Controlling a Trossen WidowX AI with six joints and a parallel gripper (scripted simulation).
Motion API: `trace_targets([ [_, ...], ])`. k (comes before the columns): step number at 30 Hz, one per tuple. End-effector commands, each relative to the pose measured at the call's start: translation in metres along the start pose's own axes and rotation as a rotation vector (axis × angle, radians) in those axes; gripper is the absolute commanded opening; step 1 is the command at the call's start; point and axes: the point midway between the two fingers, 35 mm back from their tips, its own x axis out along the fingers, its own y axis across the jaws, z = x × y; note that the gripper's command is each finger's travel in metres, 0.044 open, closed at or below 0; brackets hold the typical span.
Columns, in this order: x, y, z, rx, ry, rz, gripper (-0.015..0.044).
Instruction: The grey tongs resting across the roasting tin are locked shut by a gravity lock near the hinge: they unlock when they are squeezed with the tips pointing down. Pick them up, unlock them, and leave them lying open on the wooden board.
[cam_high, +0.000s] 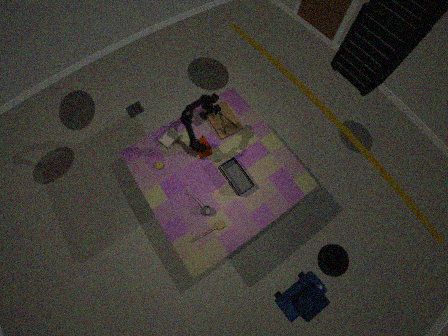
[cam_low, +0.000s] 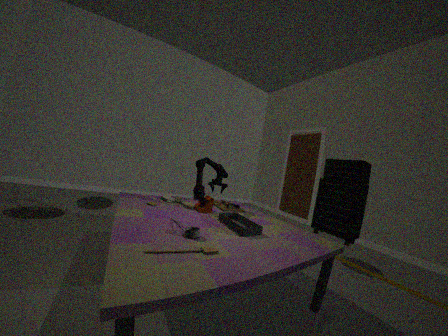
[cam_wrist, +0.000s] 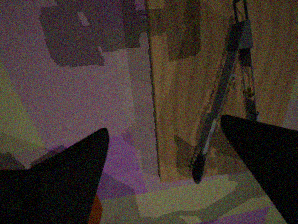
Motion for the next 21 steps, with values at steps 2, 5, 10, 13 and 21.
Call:
trace_targets([
  [2, -0.004, 0.028, -0.006, 0.012, 0.004, 0.017, 0.0440],
  [5, -0.004, 0.028, -0.006, 0.012, 0.004, 0.017, 0.0440],
  [10, -0.023, 0.026, -0.006, 0.010, 0.003, 0.012, 0.0440],
  [13, -0.049, 0.025, -0.007, 0.004, 0.002, 0.005, 0.0440],
  [21, -0.056, 0.025, -0.008, 0.003, 0.002, 0.003, 0.0440],
])
